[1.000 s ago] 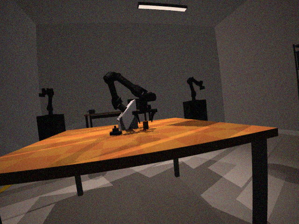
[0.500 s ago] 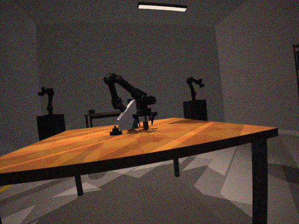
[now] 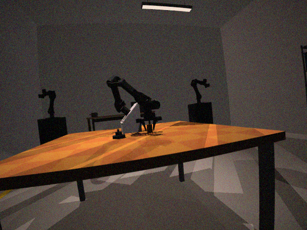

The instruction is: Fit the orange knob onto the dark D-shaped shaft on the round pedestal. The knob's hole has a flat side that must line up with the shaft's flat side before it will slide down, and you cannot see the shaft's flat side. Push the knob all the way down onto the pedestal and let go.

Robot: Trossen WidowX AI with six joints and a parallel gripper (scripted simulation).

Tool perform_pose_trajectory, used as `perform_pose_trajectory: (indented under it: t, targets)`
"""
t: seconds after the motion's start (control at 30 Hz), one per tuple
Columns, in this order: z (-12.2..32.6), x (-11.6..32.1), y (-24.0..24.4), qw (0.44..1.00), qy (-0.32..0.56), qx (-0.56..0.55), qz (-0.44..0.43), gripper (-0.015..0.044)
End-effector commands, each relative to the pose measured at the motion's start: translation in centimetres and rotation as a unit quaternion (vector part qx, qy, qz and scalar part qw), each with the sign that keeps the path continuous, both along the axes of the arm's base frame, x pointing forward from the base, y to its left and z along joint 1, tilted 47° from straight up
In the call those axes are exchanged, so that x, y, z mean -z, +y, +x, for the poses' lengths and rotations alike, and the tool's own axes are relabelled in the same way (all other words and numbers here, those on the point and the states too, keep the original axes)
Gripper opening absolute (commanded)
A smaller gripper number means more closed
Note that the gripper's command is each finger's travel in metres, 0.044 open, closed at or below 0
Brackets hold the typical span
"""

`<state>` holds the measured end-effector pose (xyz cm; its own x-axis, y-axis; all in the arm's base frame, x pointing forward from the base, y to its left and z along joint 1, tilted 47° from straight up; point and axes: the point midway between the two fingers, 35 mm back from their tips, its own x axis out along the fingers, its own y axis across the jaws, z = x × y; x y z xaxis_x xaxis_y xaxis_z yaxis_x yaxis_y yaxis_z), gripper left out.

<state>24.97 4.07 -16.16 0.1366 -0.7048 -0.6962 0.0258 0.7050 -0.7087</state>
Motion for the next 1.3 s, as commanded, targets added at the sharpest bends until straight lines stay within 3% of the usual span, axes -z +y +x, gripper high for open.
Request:
perform_pose_trajectory:
  t: [0.0, 0.17, 0.33, 0.87, 1.27]
  targets:
    - [0.0, 0.1, -0.1, 1.000, 0.001, -0.002, -0.003, 0.0151]
    - [0.0, 0.1, -0.1, 1.000, 0.001, -0.002, -0.003, 0.0118]
    - [0.1, -0.9, 1.3, 1.000, 0.002, -0.003, 0.000, 0.0000]
    - [-1.8, -9.2, 9.7, 1.000, 0.002, -0.002, 0.001, 0.0000]
    - [-1.2, -10.0, 9.5, 1.000, 0.004, -0.003, 0.004, 0.0000]
